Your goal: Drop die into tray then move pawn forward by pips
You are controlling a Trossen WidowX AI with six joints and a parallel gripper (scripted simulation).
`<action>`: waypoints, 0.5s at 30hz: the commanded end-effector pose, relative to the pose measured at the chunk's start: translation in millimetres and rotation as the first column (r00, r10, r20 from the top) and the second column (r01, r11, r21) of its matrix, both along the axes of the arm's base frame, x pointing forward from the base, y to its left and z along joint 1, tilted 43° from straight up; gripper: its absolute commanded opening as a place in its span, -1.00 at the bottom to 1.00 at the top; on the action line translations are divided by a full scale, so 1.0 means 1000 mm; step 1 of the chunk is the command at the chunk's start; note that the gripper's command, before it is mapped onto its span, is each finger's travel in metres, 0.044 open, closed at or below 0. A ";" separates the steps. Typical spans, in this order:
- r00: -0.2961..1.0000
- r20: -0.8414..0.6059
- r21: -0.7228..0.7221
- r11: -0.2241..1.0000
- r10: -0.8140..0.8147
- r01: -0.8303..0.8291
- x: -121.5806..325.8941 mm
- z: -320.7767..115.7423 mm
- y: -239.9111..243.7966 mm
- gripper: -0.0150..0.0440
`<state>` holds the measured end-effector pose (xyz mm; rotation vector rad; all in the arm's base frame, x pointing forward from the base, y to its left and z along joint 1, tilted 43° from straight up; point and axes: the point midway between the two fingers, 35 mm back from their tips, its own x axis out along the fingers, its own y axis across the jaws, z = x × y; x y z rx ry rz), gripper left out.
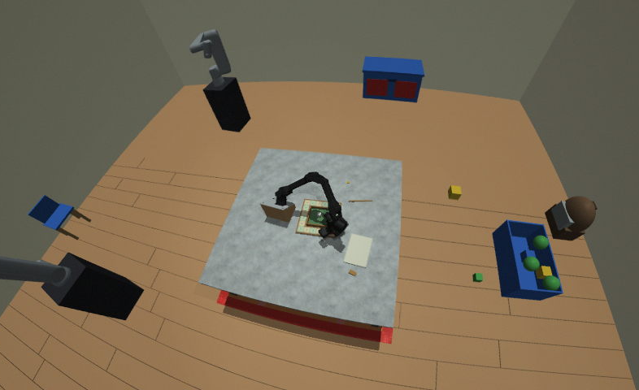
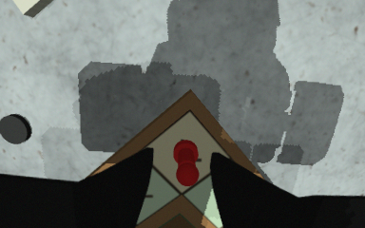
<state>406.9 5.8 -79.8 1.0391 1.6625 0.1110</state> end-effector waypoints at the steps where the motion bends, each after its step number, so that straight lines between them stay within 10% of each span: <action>1: 1.000 -0.014 0.007 1.000 -0.001 0.001 -0.003 -0.004 0.003 -0.17; 15: 1.000 -0.013 0.006 1.000 0.000 0.001 -0.003 -0.003 0.001 -0.49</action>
